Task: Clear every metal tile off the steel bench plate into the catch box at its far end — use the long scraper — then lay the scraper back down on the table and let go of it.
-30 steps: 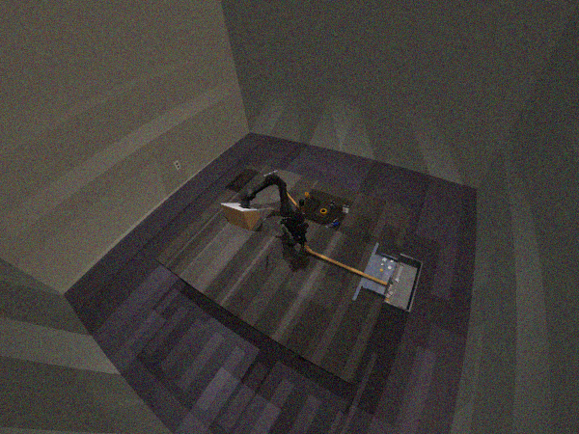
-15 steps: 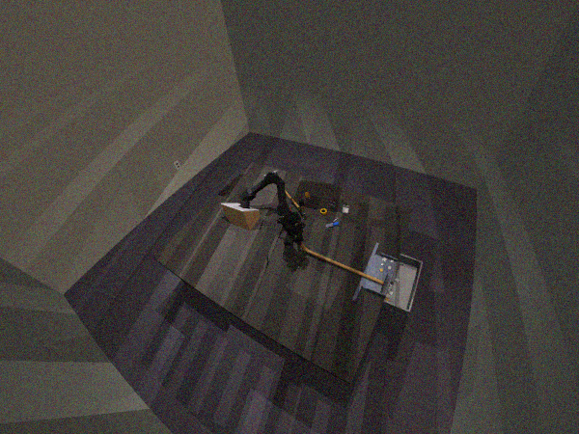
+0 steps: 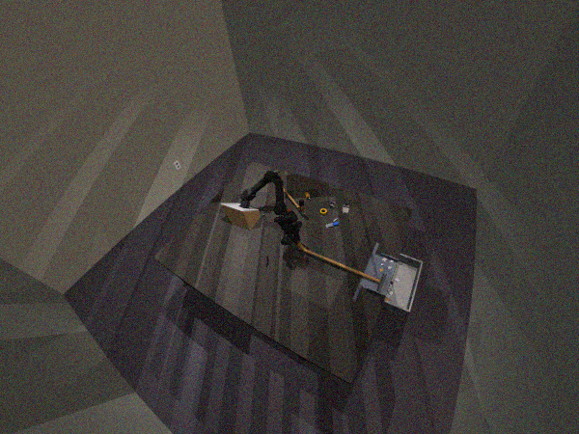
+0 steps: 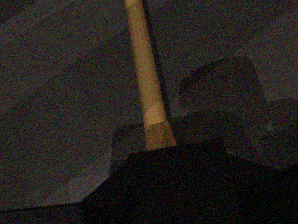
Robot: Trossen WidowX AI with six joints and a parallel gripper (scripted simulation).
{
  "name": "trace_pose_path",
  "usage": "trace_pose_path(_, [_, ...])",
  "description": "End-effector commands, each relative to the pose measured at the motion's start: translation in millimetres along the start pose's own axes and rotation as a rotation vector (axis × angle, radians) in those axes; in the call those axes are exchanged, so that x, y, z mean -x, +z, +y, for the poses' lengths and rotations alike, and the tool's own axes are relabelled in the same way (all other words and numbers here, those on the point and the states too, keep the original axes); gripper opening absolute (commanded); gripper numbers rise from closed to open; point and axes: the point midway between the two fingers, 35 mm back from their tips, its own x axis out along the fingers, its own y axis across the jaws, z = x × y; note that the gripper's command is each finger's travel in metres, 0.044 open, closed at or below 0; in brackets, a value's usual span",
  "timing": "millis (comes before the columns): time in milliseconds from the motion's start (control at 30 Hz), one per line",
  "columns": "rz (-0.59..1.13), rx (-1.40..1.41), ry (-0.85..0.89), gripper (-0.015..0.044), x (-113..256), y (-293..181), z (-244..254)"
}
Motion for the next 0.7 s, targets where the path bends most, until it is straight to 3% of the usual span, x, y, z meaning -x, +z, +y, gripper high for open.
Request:
trace_pose_path(0, [-0.014,-0.001,-0.005,0.0,8.2,0.7,-2.6])
trace_pose_path(667, [-0.015,-0.001,-0.007,0.0,26.8,-23.2,-7.0])
